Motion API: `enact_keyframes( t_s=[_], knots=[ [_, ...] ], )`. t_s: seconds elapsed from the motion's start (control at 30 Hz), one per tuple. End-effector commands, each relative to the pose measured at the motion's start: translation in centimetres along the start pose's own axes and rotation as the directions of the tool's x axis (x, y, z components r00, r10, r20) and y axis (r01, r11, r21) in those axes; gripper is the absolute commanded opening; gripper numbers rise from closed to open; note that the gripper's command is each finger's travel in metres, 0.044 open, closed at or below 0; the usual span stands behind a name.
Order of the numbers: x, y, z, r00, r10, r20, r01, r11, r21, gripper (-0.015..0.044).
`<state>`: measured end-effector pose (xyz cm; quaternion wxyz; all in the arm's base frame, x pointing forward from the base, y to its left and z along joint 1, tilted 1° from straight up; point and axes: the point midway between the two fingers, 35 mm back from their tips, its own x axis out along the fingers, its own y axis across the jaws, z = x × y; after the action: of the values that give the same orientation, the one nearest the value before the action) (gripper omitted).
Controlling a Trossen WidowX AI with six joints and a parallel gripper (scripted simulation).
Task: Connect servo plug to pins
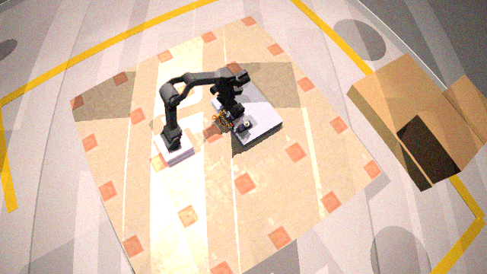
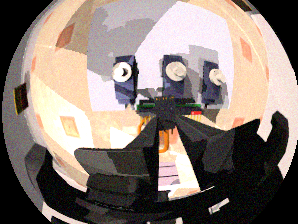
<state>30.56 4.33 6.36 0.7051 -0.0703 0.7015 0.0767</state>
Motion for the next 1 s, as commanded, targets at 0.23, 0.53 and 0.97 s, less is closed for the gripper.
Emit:
enact_keyframes(
  t_s=[0.23,0.53,0.97],
  knots=[
    [0.2,-2.9,-4.6,1.000,-0.006,-0.003,0.006,0.999,0.044,0.0000],
    [0.9,-4.6,-8.8,1.000,-0.008,-0.007,0.008,0.996,0.088,0.0000],
    [4.4,-5.1,-10.5,1.000,-0.008,-0.008,0.009,0.994,0.105,0.0000]
  ],
)
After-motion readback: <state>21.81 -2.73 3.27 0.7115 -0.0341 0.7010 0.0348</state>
